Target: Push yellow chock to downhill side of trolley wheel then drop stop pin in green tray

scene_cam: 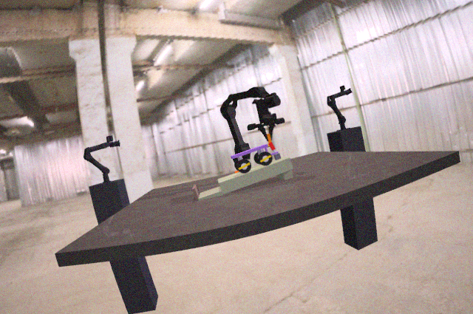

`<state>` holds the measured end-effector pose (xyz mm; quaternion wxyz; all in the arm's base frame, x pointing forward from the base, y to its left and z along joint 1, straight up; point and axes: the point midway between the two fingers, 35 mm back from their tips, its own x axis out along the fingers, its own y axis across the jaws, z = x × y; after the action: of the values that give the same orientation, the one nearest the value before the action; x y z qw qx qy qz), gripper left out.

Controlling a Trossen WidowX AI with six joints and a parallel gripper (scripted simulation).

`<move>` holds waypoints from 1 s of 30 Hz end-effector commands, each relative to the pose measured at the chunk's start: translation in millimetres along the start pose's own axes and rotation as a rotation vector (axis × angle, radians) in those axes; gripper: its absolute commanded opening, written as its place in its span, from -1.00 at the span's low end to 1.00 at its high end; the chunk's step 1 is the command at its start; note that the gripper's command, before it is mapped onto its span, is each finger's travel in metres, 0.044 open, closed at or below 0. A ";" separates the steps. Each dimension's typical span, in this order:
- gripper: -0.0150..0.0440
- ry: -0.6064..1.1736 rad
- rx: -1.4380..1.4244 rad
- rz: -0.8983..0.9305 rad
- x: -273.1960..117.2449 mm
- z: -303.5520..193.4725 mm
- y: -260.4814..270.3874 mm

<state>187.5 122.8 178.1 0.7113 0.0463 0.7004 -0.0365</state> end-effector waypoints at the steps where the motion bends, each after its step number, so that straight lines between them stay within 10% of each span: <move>1: -0.49 0.003 0.136 0.002 -0.3 -0.5 0.2; 30: -0.49 0.002 1.129 0.004 -0.2 -0.6 0.1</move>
<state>187.0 122.5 178.3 0.6033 0.3801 0.5983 -0.3655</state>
